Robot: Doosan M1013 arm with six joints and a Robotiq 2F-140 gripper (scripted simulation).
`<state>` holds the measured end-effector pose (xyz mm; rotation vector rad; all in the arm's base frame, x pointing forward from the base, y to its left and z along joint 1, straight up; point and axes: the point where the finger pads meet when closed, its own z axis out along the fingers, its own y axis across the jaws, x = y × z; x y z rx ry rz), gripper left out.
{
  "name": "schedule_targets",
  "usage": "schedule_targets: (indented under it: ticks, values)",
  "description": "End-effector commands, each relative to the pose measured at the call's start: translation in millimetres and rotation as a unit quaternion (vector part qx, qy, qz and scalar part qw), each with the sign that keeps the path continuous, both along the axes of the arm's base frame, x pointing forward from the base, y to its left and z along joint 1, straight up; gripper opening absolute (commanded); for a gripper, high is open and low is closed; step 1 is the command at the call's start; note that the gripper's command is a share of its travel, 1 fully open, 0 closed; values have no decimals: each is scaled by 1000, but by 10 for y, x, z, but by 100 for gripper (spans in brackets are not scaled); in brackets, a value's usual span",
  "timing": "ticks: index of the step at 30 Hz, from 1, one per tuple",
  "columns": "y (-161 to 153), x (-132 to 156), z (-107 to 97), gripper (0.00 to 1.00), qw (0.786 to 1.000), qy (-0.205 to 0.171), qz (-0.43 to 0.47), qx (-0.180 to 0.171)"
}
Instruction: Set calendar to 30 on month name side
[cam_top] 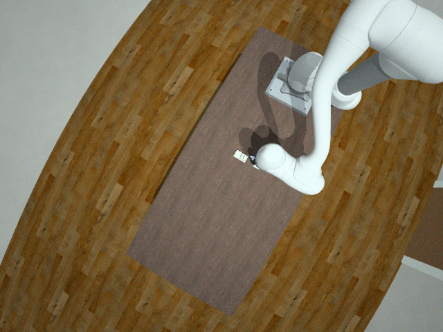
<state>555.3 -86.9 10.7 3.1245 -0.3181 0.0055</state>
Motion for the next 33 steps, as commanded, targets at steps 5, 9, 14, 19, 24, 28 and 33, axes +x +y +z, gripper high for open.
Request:
schedule_targets:
  ticks: [5,9,14,19,24,28,33]
  values:
    - [0,0,1,24,1000,0,0,0]
    - [0,0,1,24,1000,0,0,0]
    - [0,0,1,26,1000,0,0,0]
    - [0,0,1,29,1000,0,0,0]
    - [0,0,1,33,1000,0,0,0]
    - [0,0,1,35,1000,0,0,0]
    - [0,0,1,35,1000,0,0,0]
